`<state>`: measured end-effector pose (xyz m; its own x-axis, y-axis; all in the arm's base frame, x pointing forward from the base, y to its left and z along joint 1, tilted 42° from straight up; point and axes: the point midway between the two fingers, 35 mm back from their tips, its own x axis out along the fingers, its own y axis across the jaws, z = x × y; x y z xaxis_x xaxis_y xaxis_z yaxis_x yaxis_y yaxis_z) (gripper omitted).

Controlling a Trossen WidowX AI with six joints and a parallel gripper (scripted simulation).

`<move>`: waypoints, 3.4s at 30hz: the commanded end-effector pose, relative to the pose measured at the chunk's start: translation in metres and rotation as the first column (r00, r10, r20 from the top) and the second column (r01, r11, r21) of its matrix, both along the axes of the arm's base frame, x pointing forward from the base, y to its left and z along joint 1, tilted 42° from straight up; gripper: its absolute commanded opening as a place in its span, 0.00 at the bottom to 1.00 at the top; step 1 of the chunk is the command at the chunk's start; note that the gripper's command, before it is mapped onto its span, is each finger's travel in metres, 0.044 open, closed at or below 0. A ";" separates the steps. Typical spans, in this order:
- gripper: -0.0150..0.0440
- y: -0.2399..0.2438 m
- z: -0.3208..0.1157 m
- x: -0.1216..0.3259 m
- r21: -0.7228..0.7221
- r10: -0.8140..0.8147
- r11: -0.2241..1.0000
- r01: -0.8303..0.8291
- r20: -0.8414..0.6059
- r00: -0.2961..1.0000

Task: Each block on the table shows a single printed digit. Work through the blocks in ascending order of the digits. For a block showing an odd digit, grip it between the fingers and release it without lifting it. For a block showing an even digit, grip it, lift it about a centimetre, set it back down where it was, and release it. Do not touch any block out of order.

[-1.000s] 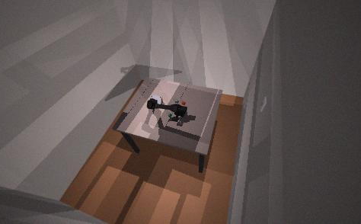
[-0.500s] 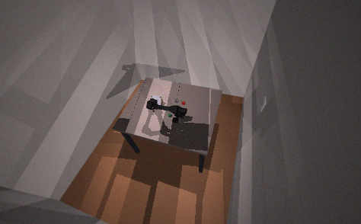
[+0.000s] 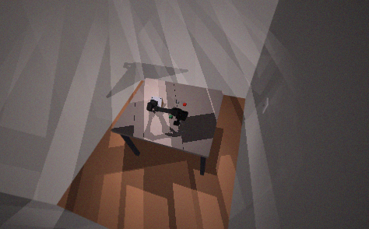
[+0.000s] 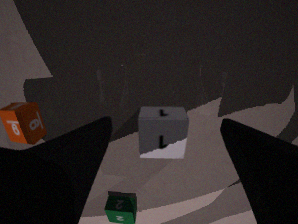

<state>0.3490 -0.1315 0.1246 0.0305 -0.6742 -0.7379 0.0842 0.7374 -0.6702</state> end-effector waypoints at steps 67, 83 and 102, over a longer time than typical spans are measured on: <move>0.84 0.029 0.030 -0.001 0.003 0.002 1.000 -0.002 -0.005 1.000; 0.46 0.078 0.083 -0.004 0.004 0.002 1.000 -0.002 -0.007 1.000; 0.46 0.119 0.041 -0.116 0.006 0.002 1.000 -0.002 -0.015 1.000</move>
